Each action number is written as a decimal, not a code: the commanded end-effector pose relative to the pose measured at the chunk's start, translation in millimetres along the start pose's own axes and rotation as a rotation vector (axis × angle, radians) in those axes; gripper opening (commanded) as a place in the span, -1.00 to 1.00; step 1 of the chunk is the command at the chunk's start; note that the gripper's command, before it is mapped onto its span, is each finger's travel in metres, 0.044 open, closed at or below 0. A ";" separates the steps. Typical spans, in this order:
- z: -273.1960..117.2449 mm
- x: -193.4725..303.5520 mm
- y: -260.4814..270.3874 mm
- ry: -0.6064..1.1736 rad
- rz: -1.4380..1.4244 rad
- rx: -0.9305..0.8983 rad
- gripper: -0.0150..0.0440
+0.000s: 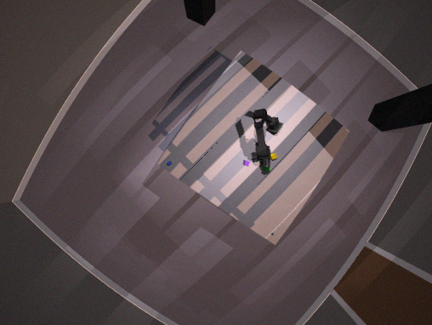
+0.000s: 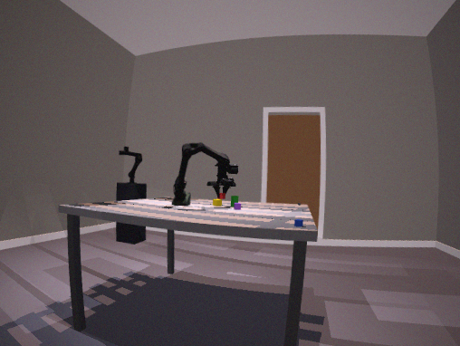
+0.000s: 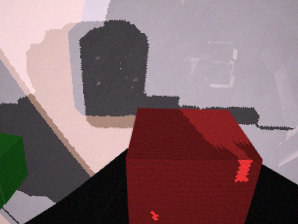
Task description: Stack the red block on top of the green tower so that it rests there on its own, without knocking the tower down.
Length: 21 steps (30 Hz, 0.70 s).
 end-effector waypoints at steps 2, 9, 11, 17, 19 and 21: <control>-22.8 -0.8 0.0 0.005 0.007 -0.002 -0.49; -56.7 -0.8 -0.2 0.006 0.006 -0.002 -0.49; -59.9 -0.8 -0.3 0.006 0.006 -0.002 -0.49; -60.1 -0.5 1.4 0.006 0.006 -0.002 -0.49; -61.1 0.0 7.3 0.006 0.007 -0.003 -0.49; -62.6 1.0 16.0 0.007 0.007 -0.003 -0.49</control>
Point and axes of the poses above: the point midway between the two fingers, 35 mm back from their tips, its own z axis out along the fingers, its own y axis across the jaws, x = y × z, the point moved 10 cm from there along -z, back along the fingers
